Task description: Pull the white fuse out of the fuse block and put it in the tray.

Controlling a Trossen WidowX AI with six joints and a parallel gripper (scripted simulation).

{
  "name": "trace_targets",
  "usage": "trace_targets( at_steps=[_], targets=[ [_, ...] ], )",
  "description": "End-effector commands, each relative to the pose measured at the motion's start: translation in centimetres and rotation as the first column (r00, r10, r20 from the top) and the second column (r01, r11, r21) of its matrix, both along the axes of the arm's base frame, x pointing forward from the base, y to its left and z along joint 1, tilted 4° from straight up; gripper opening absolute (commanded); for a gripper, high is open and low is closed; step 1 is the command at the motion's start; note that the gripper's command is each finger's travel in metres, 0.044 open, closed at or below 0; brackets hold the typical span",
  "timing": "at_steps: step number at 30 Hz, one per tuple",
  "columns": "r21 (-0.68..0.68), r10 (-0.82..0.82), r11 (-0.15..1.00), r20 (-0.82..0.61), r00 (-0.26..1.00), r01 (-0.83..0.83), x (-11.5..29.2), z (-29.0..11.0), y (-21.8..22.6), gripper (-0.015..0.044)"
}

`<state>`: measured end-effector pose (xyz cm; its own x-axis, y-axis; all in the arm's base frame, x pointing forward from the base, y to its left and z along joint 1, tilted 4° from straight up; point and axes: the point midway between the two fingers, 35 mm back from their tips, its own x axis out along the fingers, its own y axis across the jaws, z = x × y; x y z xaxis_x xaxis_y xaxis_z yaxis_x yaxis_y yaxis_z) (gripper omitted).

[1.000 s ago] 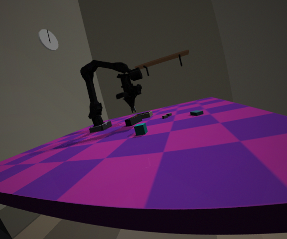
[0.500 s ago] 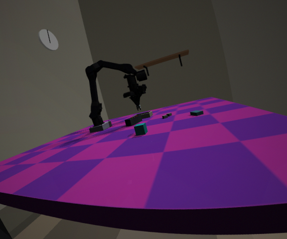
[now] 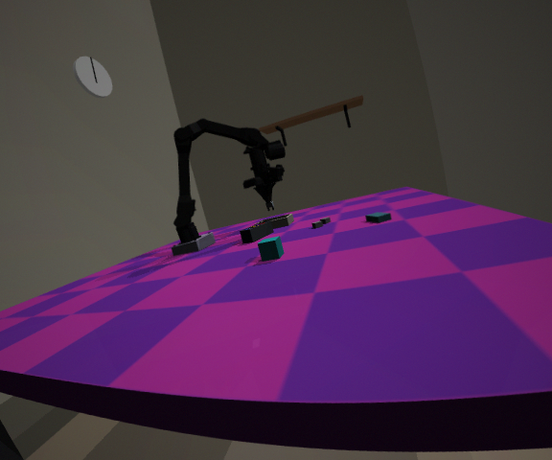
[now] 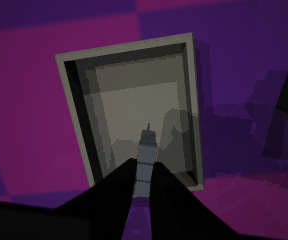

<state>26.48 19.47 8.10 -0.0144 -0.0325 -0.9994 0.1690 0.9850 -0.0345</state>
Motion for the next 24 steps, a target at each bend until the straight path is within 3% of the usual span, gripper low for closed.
trace_targets(
  at_steps=[1, 24],
  targets=[
    [0.002, -0.01, 1.0, 0.0, 1.0, 0.01, -0.2, 0.1, 0.8, 0.0],
    [0.002, -0.01, 1.0, 0.0, 1.0, 0.01, -0.2, -3.4, 0.7, 0.0]
  ],
)
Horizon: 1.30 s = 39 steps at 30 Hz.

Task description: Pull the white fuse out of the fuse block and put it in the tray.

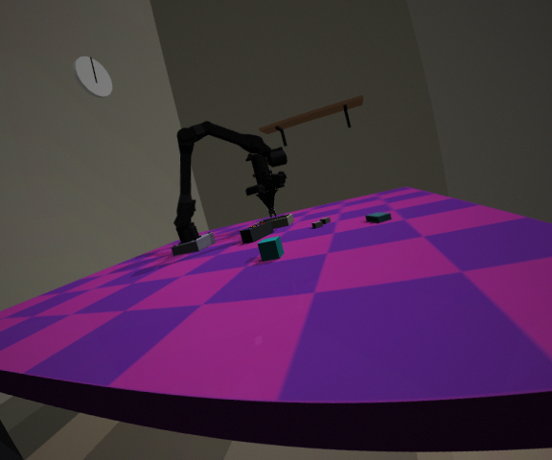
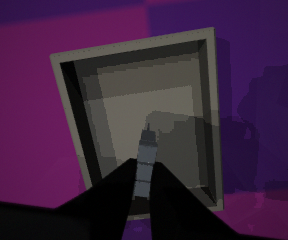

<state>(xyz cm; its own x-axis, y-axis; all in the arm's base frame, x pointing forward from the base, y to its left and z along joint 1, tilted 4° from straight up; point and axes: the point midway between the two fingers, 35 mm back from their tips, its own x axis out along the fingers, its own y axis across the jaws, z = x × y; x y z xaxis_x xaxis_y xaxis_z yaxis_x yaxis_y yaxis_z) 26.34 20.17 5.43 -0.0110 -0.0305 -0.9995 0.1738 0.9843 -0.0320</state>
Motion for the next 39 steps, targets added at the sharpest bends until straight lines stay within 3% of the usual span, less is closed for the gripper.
trace_targets(
  at_steps=[1, 6, 19, 23, 39],
  targets=[
    [0.0, -0.005, 1.0, -0.004, 1.0, 0.005, -0.1, -0.9, 0.0, 0.0],
    [0.0, -0.005, 1.0, -0.004, 1.0, 0.005, -0.1, -1.3, -0.1, 0.0],
    [-0.001, 0.0, 1.0, -0.002, 1.0, 0.0, -0.1, -0.6, 0.0, 0.033],
    [0.0, -0.005, 1.0, -0.003, 1.0, 0.005, -0.1, 2.7, 0.1, 0.033],
    [-0.003, 0.0, 1.0, -0.004, 1.0, 0.0, -0.1, 2.5, 0.0, 0.033]
  ],
)
